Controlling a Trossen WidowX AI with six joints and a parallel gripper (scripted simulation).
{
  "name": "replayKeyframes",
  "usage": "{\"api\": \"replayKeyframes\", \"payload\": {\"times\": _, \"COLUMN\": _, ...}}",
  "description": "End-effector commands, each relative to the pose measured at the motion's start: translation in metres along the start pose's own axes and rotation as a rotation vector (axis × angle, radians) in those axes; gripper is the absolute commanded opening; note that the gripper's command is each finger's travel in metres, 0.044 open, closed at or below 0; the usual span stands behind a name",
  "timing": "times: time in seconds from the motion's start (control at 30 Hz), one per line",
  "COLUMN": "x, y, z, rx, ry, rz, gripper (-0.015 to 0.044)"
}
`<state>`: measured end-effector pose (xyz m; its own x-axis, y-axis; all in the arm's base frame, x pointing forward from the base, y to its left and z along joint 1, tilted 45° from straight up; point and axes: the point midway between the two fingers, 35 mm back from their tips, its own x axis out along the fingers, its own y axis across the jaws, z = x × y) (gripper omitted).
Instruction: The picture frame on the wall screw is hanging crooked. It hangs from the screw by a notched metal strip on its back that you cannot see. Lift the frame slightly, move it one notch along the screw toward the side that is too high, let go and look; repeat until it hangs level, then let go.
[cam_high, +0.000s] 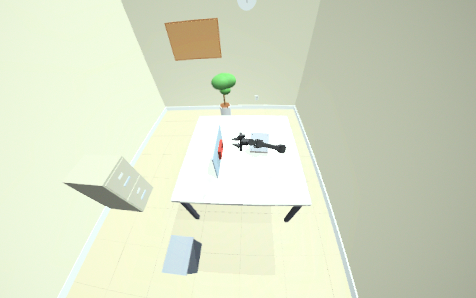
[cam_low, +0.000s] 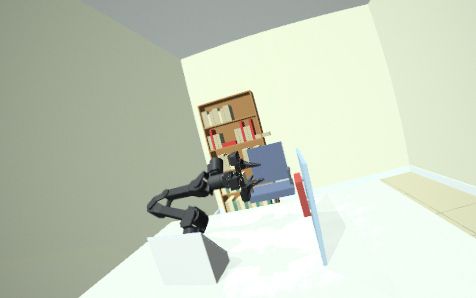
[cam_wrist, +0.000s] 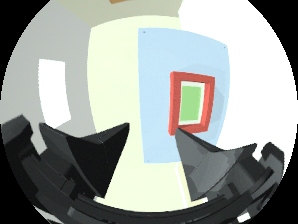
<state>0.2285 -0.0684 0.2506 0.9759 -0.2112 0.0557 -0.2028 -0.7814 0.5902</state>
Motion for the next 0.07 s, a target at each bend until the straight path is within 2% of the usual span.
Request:
{"api": "replayKeyframes", "payload": {"times": 0.0, "x": -0.0001, "y": -0.0006, "z": -0.0001, "rx": 0.005, "ry": 0.001, "rz": -0.004, "gripper": 0.0260}}
{"api": "replayKeyframes", "payload": {"times": 0.03, "x": -0.0001, "y": -0.0006, "z": -0.0001, "rx": 0.005, "ry": 0.001, "rz": -0.004, "gripper": 0.0260}}
